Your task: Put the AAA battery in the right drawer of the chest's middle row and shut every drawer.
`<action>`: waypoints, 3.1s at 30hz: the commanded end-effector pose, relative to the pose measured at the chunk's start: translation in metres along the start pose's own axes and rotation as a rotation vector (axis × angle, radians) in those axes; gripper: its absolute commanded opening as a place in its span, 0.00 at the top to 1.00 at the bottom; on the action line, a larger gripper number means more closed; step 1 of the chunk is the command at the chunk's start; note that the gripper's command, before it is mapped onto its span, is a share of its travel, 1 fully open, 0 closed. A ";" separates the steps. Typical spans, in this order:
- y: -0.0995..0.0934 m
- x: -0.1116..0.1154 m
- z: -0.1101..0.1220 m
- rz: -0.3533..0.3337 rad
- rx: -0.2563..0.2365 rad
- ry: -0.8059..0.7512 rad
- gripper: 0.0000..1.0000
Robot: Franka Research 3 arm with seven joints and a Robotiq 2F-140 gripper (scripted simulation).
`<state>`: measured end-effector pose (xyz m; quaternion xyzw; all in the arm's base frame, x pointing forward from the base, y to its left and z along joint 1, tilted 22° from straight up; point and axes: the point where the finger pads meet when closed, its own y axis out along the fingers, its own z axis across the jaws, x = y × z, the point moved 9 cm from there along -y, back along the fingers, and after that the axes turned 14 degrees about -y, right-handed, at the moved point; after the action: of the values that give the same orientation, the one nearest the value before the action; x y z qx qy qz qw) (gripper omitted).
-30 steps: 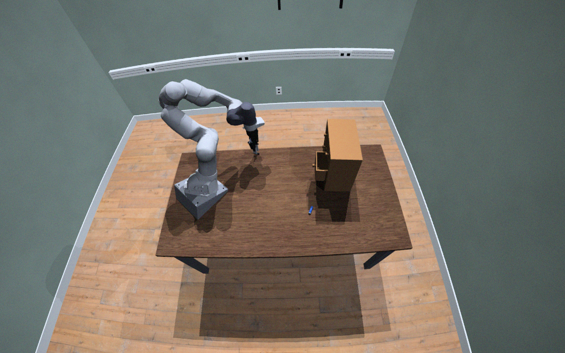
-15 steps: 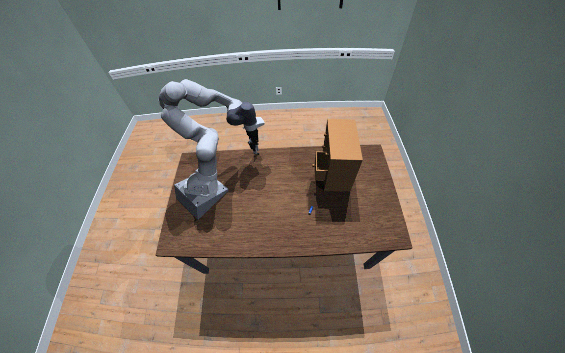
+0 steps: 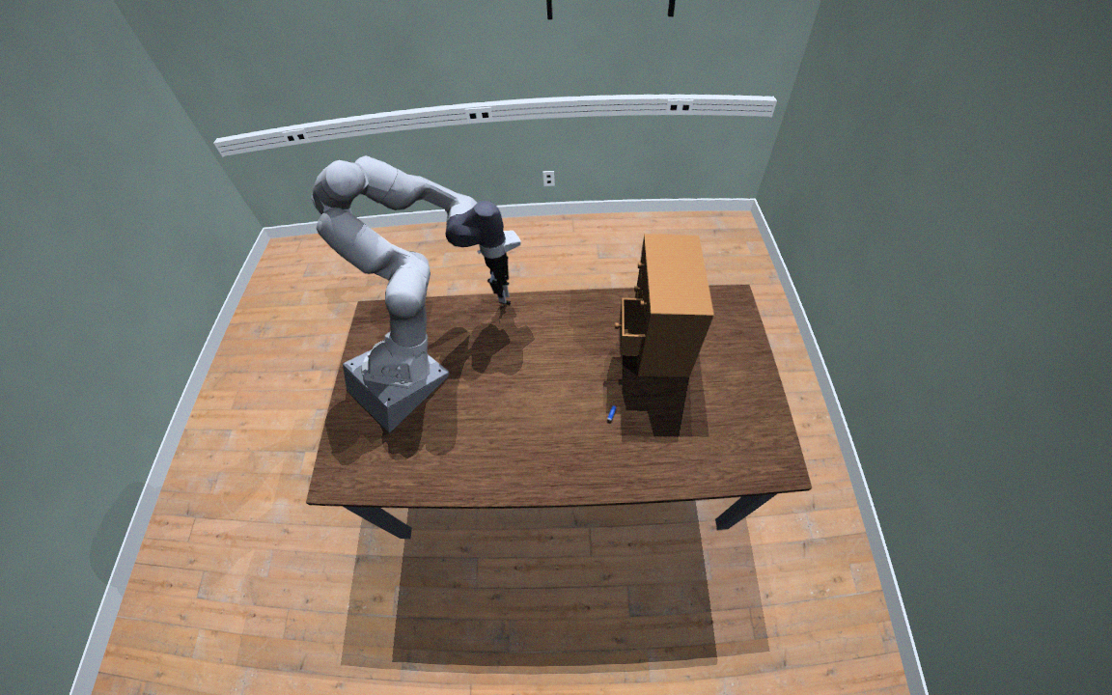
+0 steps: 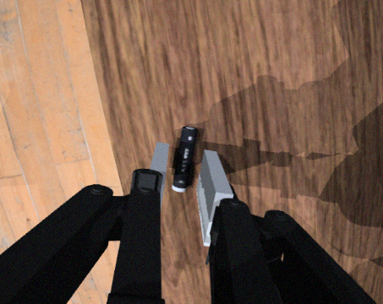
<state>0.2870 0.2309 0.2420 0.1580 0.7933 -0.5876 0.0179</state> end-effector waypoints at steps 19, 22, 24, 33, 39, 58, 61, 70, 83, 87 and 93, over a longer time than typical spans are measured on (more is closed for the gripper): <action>0.000 -0.001 0.001 0.003 0.000 -0.003 0.77; 0.000 -0.001 0.001 0.003 0.000 -0.003 0.77; 0.000 -0.001 0.001 0.003 0.000 -0.003 0.77; 0.010 -0.001 0.001 0.003 0.000 -0.003 0.77; 0.017 -0.001 0.001 0.003 0.000 -0.003 0.77; 0.017 -0.001 0.001 0.003 0.000 -0.003 0.77; 0.017 -0.001 0.001 0.003 0.000 -0.003 0.77; 0.017 -0.001 0.001 0.003 0.000 -0.003 0.87; 0.017 -0.001 0.001 0.003 0.000 -0.003 0.87; 0.011 -0.001 0.001 0.003 0.000 -0.003 0.87; -0.037 -0.001 0.001 0.003 0.000 -0.003 0.87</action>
<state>0.2930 0.2270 0.2583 0.1663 0.7953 -0.5817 0.0370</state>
